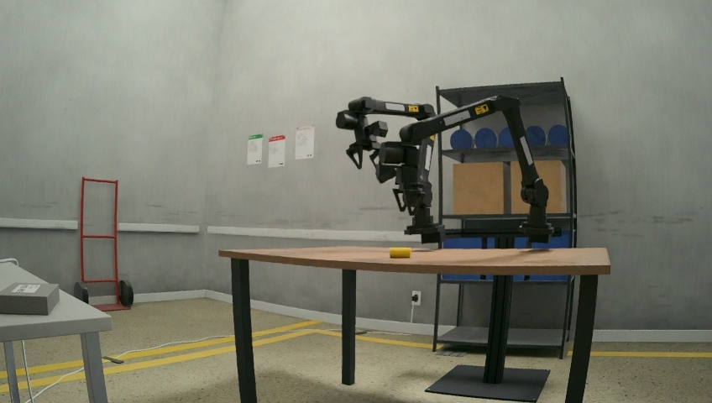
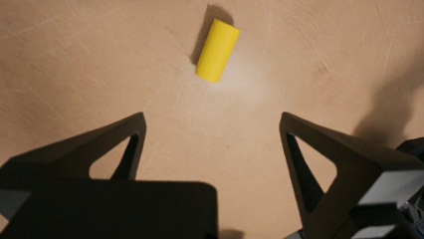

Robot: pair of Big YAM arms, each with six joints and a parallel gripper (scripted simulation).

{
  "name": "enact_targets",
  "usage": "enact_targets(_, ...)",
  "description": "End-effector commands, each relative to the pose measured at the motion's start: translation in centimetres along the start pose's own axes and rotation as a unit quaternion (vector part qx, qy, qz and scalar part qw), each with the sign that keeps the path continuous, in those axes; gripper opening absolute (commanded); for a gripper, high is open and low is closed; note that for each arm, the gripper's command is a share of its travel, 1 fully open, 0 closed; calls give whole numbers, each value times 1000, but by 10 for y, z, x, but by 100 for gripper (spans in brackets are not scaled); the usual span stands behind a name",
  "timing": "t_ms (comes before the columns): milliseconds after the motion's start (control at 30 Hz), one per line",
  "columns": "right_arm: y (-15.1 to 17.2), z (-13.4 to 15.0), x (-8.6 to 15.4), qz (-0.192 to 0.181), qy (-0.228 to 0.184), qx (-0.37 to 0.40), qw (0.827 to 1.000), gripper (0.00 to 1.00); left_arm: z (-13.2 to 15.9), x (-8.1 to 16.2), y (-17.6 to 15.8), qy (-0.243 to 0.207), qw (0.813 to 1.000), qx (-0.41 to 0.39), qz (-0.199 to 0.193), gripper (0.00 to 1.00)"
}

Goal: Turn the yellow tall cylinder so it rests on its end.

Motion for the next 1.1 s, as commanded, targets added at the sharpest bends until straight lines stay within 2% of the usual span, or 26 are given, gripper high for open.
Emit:
enact_targets(0, -5, 5, 5, 15, 3, -15, 1000, 100, -11, 15, 0, -19, 1000, -2, -2, 100)
enact_targets(200, -10, 13, 7, 30, 6, -36, 999, 100, -11, 15, 0, -19, 1000, -2, -2, 100)
enact_targets(400, -22, 33, 13, 68, 13, -91, 993, 100, -11, 15, 0, -19, 1000, -2, -2, 100)
enact_targets(567, -34, 60, 23, 115, 22, -158, 981, 100, -11, 15, 0, -19, 1000, -2, -2, 100)
enact_targets(700, -44, 88, 35, 162, 29, -223, 961, 100, -11, 15, 0, -19, 1000, -2, -2, 100)
enact_targets(767, -44, 88, 35, 162, 29, -223, 961, 100, -11, 15, 0, -19, 1000, -2, -2, 100)
enact_targets(933, -53, 131, 55, 230, 37, -315, 920, 100, -11, 15, 0, -19, 1000, -2, -2, 100)
enact_targets(1067, -56, 171, 77, 291, 42, -391, 872, 100, -11, 15, 0, -19, 1000, -2, -2, 100)
Point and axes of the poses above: on each arm, the point where the finger pads meet when closed, its own x axis back along the fingers, its own y axis across the jaws, z = x × y, the point moved 3 cm from there along x, back along the fingers, and after that the axes turned 2 degrees about x, right-handed, at the moved point
